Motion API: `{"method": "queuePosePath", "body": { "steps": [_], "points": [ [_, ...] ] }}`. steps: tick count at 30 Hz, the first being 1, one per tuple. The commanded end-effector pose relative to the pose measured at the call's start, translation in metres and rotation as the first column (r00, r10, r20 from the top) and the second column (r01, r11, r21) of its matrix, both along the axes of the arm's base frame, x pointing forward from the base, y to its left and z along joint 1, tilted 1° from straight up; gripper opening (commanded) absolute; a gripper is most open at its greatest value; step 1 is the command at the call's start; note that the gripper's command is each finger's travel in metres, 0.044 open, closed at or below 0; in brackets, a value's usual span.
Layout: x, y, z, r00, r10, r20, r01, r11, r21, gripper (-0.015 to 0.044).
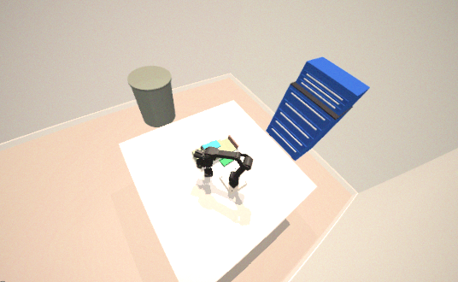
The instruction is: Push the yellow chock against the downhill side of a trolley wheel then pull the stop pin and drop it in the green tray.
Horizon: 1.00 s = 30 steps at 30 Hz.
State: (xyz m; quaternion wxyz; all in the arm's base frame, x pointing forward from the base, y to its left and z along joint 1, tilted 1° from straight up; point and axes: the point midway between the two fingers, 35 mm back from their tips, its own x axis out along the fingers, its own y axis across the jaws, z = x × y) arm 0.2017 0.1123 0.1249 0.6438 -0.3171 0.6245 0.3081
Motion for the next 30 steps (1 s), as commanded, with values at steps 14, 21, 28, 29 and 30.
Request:
{"method": "queuePosePath", "body": {
  "steps": [14,21,28,29,30],
  "points": [
    [-0.005,-0.001,-0.039,1.0,0.006,-0.016,-0.006,1.0,-0.002,0.019],
    [-0.004,-0.001,-0.049,1.0,0.006,-0.016,-0.006,1.0,-0.002,0.019],
    [-0.003,-0.001,-0.06,1.0,0.006,-0.016,-0.006,1.0,-0.002,0.019],
    [-0.004,-0.001,-0.061,1.0,0.006,-0.016,-0.006,1.0,-0.002,0.019],
    [-0.004,-0.001,-0.063,1.0,0.006,-0.016,-0.006,1.0,-0.002,0.019]
  ]
}}
